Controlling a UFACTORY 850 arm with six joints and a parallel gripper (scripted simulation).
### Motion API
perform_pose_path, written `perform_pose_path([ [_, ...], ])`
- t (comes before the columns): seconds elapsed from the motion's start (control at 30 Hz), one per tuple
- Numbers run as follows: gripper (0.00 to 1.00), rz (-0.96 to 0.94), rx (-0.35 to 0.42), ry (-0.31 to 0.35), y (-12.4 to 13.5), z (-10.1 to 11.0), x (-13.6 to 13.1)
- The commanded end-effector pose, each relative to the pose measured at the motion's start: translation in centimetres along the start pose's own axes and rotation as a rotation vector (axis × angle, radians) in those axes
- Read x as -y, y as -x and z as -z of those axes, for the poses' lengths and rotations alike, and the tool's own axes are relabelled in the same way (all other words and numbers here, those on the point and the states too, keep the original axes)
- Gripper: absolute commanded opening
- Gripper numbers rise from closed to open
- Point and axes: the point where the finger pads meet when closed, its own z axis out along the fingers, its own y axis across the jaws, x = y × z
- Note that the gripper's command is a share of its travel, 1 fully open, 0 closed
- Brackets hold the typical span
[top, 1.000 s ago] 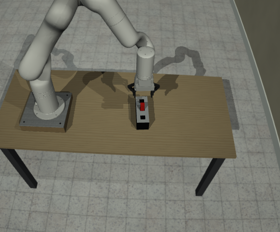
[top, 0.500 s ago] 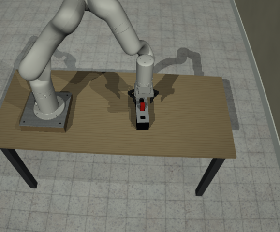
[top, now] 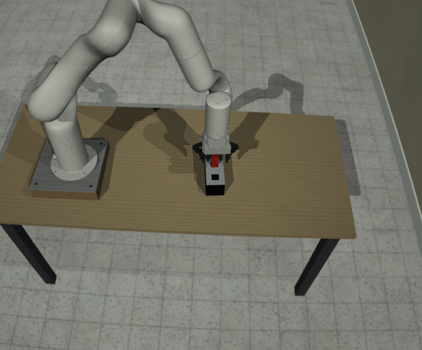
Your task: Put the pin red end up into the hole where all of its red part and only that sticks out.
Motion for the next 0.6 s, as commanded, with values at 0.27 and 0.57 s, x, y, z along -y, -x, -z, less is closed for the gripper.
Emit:
perform_pose_path([
  [0.27,0.0,0.0,0.0,-0.003,-0.01,-0.06,0.18],
  [0.57,0.0,0.0,0.0,-0.003,-0.01,-0.06,0.18],
])
